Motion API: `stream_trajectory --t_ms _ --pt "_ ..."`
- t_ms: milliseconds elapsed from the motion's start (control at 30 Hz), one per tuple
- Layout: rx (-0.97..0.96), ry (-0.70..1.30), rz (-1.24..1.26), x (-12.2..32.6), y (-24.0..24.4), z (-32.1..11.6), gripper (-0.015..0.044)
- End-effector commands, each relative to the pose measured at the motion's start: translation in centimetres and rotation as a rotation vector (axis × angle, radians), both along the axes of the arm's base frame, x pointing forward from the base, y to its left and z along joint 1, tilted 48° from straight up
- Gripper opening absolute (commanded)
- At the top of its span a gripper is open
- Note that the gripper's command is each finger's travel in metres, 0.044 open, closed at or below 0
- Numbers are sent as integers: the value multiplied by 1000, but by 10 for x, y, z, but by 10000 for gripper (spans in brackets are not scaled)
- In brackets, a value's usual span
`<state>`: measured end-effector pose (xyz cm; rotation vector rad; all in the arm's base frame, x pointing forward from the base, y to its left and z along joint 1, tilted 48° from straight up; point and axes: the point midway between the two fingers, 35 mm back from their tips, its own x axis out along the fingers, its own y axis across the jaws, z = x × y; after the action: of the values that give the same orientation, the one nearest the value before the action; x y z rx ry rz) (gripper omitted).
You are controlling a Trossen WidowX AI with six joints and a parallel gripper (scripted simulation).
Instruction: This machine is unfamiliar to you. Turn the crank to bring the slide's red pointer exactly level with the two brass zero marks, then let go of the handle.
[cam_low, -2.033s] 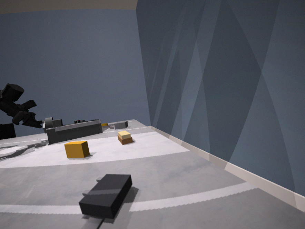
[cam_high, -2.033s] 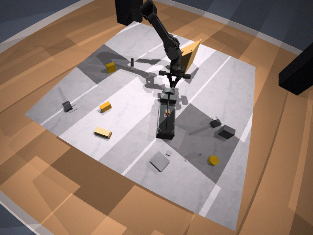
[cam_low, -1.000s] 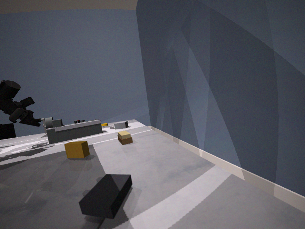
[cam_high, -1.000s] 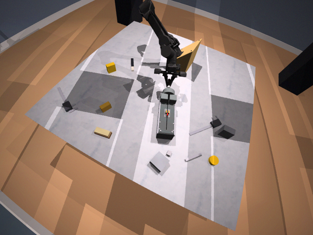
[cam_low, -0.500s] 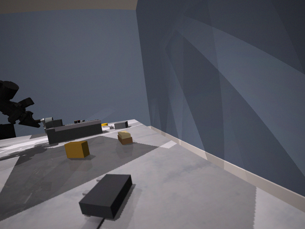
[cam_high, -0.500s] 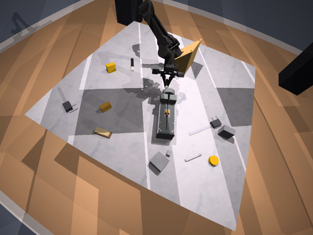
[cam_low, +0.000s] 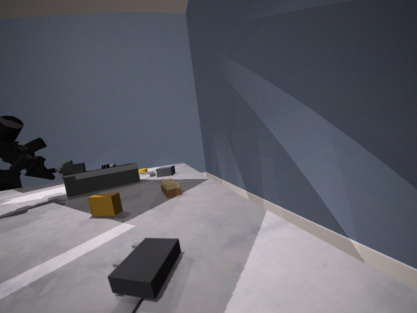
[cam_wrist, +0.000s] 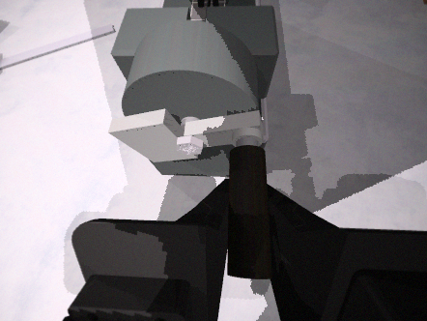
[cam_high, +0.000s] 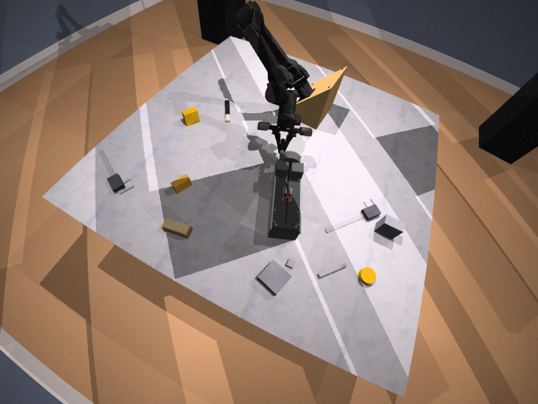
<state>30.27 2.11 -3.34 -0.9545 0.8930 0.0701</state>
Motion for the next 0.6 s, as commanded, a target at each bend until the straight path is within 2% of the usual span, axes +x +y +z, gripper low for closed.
stream_trajectory --t_ms 0,567 --pt "-1 -1 -11 1 -8 -4 0" --pt "-2 0 -11 -4 -20 -30 0"
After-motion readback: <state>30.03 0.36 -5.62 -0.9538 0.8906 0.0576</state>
